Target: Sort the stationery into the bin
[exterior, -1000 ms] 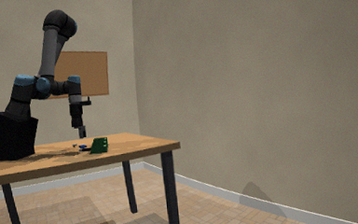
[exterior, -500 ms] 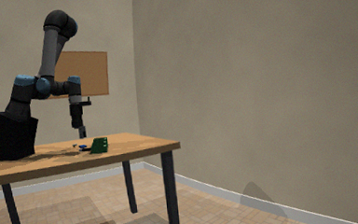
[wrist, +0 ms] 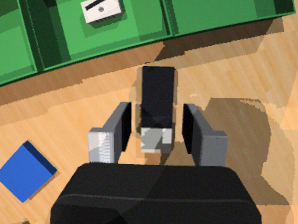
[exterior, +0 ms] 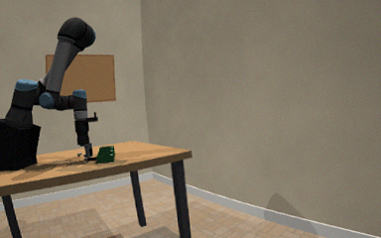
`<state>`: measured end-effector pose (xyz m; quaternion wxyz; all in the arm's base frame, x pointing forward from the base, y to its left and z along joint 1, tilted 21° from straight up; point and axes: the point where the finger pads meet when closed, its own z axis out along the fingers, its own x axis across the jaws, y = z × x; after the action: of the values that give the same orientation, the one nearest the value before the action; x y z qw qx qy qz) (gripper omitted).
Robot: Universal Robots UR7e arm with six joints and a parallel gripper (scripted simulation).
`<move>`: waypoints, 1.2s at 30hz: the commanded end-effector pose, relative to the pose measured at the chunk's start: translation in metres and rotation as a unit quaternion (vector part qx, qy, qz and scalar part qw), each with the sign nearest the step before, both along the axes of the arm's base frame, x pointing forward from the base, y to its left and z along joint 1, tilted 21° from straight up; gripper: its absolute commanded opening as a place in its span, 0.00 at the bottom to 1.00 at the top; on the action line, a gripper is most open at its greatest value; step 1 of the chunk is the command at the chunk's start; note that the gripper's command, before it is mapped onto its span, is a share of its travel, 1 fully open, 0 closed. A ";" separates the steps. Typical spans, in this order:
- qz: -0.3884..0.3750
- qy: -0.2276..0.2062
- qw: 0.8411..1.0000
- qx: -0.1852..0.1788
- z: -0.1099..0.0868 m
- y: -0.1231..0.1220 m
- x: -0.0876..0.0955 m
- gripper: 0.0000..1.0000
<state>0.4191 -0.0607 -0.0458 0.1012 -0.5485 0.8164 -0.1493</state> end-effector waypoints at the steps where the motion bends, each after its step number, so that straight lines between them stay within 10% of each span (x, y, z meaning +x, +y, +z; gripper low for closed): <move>1: 0.000 -0.003 1.000 -0.002 -0.009 -0.002 0.005 0.75; 28: 0.000 -0.003 1.000 -0.002 -0.020 -0.003 0.009 0.75; 29: 0.000 -0.003 1.000 -0.002 -0.020 -0.003 0.009 0.45; 36: 0.000 -0.003 1.000 -0.002 -0.020 -0.003 0.009 0.45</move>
<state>0.4276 -0.0642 -0.0664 0.1027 -0.5481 0.8160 -0.1520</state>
